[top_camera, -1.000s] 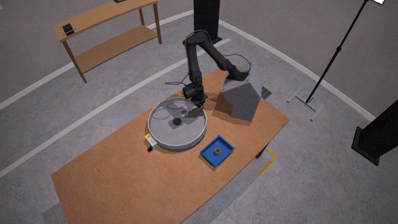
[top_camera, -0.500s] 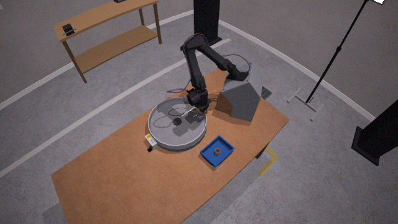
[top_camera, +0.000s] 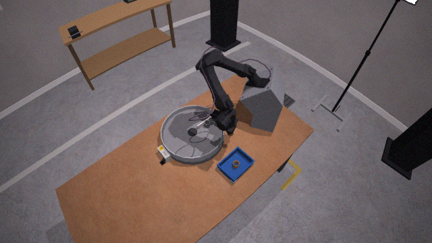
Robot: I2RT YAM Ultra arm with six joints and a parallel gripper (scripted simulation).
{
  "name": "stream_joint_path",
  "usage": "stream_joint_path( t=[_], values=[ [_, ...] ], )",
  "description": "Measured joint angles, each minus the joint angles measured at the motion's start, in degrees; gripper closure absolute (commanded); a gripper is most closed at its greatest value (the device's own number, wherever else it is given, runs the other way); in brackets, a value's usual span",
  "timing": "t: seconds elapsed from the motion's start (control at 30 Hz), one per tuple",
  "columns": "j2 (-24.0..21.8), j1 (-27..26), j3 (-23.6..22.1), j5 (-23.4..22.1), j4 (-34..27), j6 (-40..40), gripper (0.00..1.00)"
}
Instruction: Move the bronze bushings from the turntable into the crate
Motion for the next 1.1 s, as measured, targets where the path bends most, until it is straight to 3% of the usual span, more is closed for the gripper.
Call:
stream_joint_path(
  t=[0.47, 0.87, 1.1],
  values=[
    [19.1, 9.7, 20.5, 1.3, -8.9, -0.3, 1.00],
    [27.1, 12.4, 31.8, 1.6, -16.2, -1.6, 1.00],
    [29.5, 13.4, 35.0, 1.6, -18.8, -2.1, 1.00]
  ],
)
